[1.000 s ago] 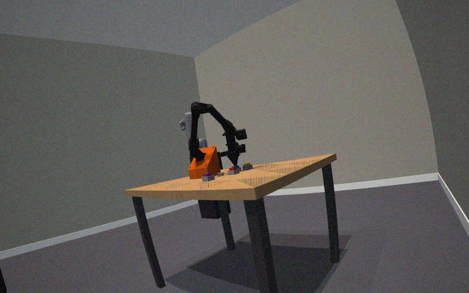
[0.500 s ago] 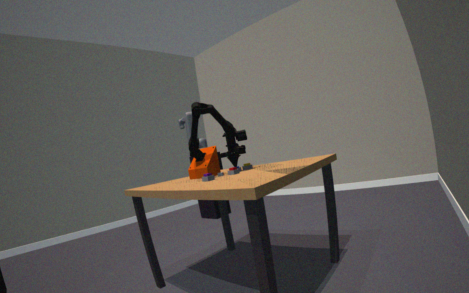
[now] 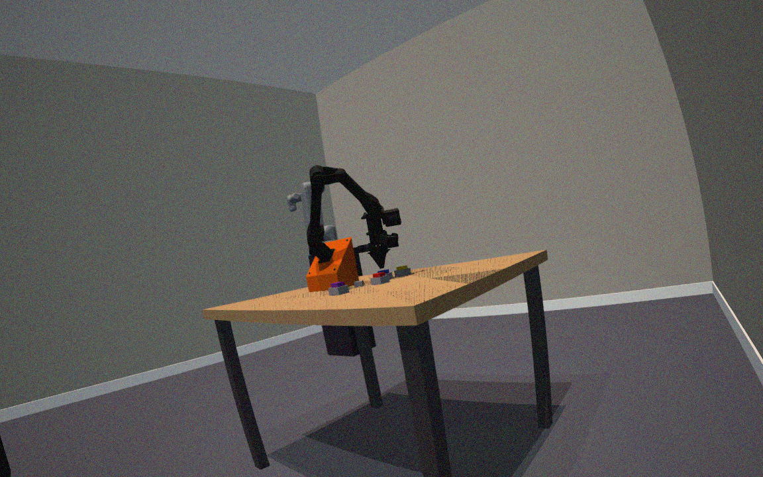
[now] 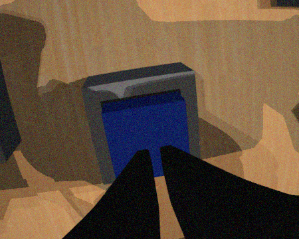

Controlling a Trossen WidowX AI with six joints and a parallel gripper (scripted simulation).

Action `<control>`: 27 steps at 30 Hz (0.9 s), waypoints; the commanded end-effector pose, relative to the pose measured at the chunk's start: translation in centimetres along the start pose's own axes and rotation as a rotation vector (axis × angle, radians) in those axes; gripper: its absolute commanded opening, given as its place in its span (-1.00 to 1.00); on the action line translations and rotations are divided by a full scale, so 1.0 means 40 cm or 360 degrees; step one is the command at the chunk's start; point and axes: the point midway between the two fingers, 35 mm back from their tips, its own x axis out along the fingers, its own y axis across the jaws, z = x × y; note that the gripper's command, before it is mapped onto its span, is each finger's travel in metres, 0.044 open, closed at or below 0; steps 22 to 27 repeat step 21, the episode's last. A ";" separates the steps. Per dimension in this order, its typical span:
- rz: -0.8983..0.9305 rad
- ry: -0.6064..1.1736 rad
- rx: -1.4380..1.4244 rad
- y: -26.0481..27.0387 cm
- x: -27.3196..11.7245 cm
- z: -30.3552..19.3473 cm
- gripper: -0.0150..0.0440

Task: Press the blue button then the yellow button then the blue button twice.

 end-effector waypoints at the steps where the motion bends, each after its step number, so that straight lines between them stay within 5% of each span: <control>1: 0.0011 -0.0011 0.0013 0.002 -0.043 0.004 -0.42; 3: 0.0011 -0.0011 0.0013 0.002 -0.043 0.004 -0.42; 17: 0.0022 -0.0014 0.0017 0.232 -0.202 0.126 0.82; 27: 0.0022 -0.0014 0.0017 0.235 -0.204 0.126 0.86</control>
